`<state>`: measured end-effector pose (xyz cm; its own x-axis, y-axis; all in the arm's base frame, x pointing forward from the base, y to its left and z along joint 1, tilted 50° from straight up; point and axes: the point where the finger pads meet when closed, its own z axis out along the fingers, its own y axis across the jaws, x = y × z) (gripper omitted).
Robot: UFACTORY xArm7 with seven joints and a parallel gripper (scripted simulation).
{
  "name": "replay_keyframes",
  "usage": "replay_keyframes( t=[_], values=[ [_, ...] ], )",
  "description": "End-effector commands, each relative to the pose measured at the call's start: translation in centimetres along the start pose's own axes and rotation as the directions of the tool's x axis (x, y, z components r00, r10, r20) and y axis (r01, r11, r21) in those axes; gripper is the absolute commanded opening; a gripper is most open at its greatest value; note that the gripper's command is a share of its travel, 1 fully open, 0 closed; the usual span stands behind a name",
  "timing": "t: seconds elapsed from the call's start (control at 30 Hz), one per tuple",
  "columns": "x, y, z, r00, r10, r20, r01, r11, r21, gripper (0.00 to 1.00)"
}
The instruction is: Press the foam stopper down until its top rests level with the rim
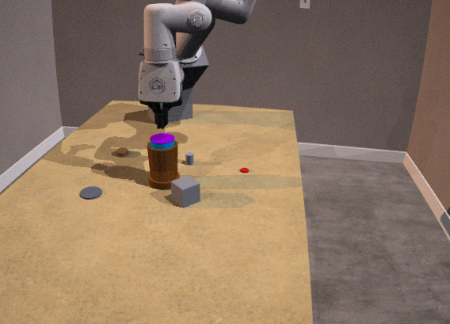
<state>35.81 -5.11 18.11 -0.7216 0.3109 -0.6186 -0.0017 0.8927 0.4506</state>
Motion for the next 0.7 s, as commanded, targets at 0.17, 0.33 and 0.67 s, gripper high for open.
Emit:
replay_keyframes(
  t=[0.17, 0.33, 0.67],
  values=[
    [-0.1, 0.0, 0.0, 1.0, 0.0, 0.002, 0.0, 1.0, 0.0, 0.0],
    [-0.1, 0.0, 0.1, 1.0, 0.0, 0.002, 0.0, 1.0, 0.0, 0.0],
    [-0.1, 0.0, 2.0, 1.0, 0.0, 0.002, 0.0, 1.0, 0.0, 0.0]
  ],
)
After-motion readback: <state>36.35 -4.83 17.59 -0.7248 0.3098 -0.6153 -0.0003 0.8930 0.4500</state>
